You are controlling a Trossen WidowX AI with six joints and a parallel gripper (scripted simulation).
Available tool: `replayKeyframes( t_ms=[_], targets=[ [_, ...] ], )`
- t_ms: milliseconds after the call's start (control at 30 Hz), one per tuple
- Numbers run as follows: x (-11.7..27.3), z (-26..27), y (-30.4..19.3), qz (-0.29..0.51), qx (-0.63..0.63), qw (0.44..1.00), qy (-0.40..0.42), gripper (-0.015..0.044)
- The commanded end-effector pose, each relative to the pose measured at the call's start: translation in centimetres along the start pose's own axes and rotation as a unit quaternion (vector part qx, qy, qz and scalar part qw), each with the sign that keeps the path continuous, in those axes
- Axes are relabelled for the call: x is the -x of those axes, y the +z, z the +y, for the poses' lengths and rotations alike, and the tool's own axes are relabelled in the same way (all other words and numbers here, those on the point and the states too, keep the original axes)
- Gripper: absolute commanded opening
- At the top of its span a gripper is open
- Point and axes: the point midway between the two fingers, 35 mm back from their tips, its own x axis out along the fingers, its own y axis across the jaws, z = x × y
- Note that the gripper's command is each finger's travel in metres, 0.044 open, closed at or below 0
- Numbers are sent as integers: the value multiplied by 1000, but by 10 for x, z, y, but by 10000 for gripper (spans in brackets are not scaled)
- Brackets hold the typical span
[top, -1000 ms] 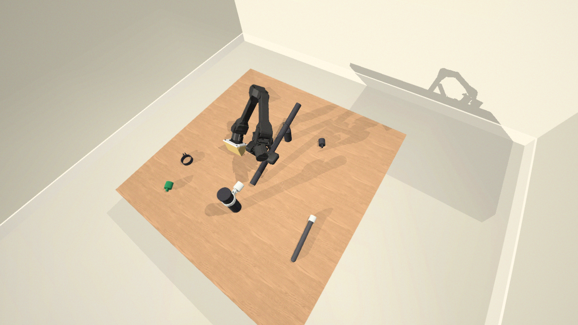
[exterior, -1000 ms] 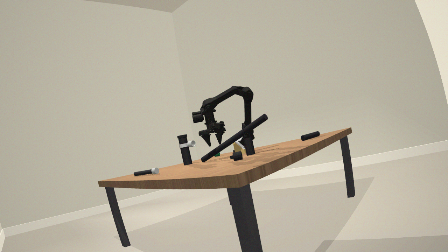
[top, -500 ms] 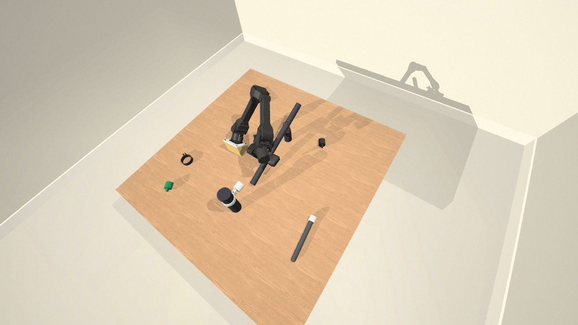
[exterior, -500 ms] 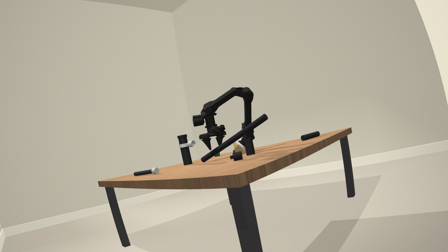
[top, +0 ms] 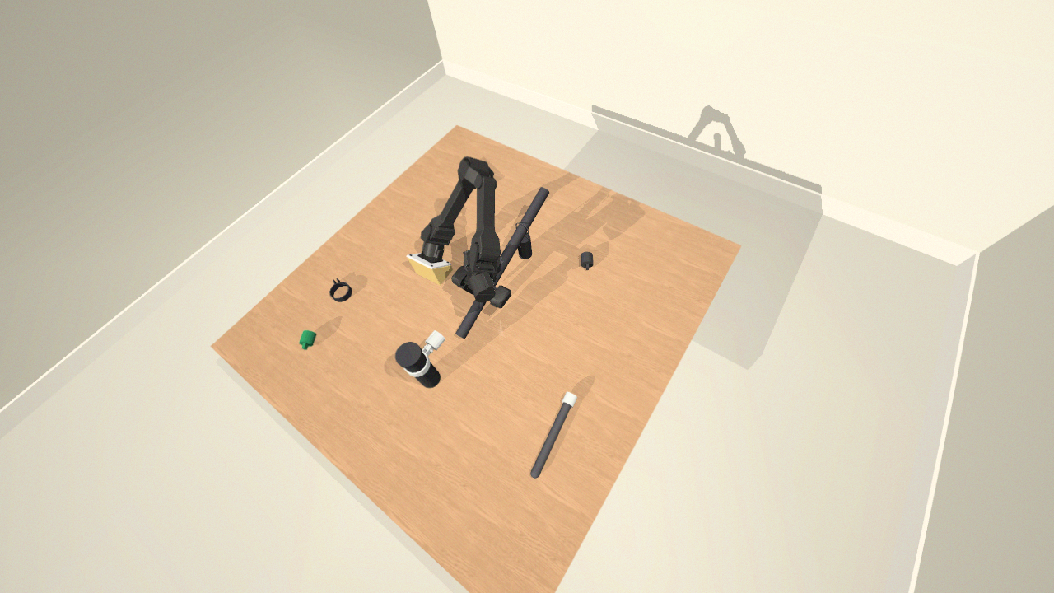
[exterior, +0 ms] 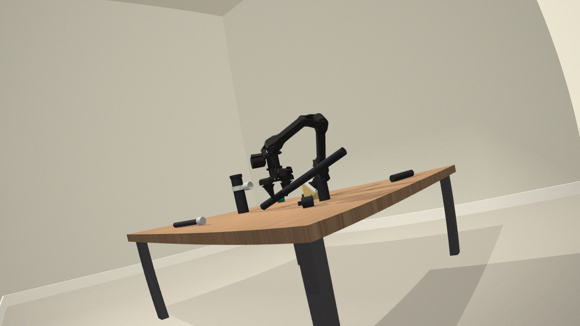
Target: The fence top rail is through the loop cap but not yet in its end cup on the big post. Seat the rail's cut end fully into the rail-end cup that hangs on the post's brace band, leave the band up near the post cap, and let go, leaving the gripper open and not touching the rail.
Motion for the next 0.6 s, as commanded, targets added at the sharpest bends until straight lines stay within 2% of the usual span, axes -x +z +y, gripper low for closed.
replayKeyframes(
  t_ms=[0, 233, 567],
  targets=[
    [-9, 2, 1, -4, -3, 1000, 2, 440],
    [-16, 3, 2, -4, -3, 1000, 2, 440],
    [-16, 3, 2, -4, -3, 1000, 2, 177]
  ],
)
